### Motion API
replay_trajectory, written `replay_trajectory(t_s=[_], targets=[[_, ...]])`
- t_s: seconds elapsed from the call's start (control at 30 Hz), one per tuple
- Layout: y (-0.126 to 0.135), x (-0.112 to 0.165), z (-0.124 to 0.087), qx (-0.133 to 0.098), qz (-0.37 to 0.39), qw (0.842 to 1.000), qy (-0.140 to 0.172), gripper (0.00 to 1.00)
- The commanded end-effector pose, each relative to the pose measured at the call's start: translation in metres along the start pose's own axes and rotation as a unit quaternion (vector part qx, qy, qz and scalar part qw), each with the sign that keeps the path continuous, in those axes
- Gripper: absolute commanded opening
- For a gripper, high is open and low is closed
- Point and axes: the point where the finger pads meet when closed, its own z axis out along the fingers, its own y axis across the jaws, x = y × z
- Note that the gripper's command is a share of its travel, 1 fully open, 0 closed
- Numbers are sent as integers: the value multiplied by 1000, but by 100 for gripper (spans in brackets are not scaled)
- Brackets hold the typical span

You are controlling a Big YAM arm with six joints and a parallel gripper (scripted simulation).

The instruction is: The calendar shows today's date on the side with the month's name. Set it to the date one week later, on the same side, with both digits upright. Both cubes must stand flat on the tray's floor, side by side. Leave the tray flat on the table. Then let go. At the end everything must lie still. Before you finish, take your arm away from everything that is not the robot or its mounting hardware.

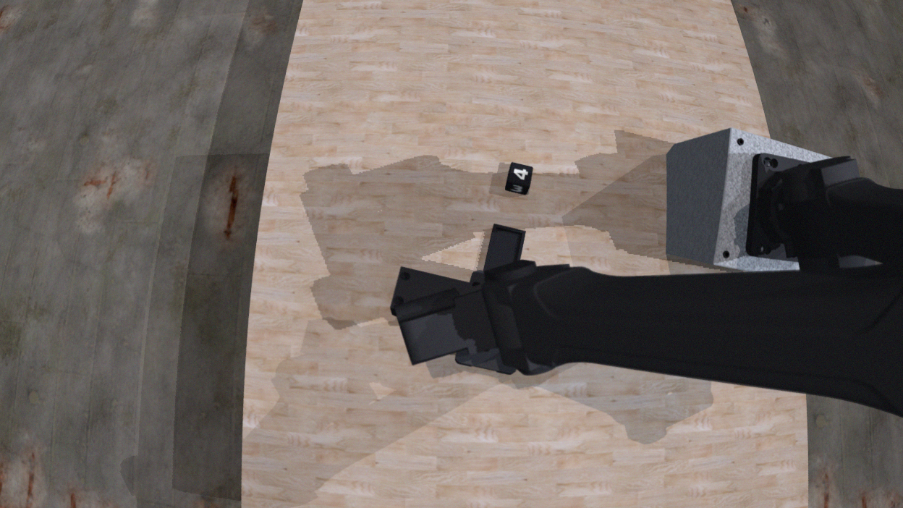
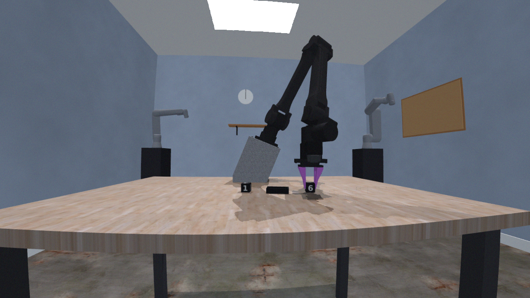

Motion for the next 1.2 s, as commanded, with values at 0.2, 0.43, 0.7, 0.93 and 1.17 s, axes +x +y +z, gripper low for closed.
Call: replay_trajectory(t_s=[0.2, 0.43, 0.7, 0.93, 1.17], targets=[[7, -12, -4, -6, 3, 1000, -14, 26], [7, -12, -4, -6, 3, 1000, -14, 26], [7, -14, -4, -6, 5, 1000, -14, 26], [6, -16, -4, -5, 7, 1000, -14, 26], [6, -16, -4, -5, 7, 1000, -14, 26]])
